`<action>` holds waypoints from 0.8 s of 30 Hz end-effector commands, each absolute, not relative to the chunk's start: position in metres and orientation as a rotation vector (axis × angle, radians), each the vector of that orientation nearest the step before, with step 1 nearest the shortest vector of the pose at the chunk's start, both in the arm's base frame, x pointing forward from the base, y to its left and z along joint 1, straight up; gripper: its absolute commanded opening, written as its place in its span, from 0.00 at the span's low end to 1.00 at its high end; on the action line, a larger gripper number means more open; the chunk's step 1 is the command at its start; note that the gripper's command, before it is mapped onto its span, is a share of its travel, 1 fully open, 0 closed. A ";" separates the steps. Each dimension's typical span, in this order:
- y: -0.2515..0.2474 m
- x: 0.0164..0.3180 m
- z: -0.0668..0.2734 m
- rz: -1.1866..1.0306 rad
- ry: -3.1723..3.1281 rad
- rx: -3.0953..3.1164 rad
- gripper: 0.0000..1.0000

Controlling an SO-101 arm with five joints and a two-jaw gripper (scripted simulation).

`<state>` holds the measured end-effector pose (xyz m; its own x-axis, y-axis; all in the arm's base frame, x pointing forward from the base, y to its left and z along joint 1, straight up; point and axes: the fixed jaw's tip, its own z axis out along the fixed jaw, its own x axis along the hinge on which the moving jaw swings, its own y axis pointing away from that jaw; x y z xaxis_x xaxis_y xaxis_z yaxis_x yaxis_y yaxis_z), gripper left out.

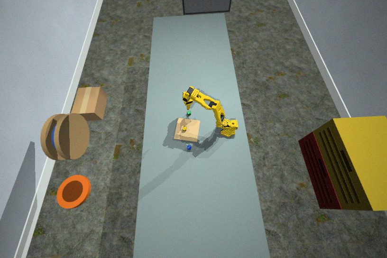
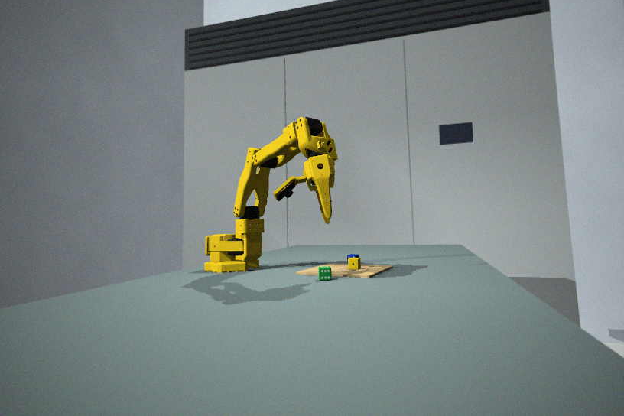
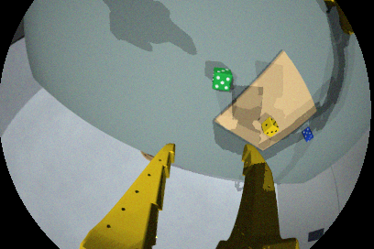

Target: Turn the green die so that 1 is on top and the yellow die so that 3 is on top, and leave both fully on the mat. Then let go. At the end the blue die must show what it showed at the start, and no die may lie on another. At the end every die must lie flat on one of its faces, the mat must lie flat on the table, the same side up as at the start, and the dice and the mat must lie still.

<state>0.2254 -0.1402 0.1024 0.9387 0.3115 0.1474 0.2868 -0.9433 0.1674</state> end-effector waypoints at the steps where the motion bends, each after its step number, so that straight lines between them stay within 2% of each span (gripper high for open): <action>1: -0.143 0.225 0.088 0.192 0.462 2.994 0.28; 8: -0.141 0.221 0.064 0.076 0.472 3.063 0.28; 24: -0.140 0.220 0.063 0.068 0.494 3.064 0.28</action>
<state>0.2182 -0.1359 0.0538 0.9489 0.3153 0.0088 0.3152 -0.9489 0.0118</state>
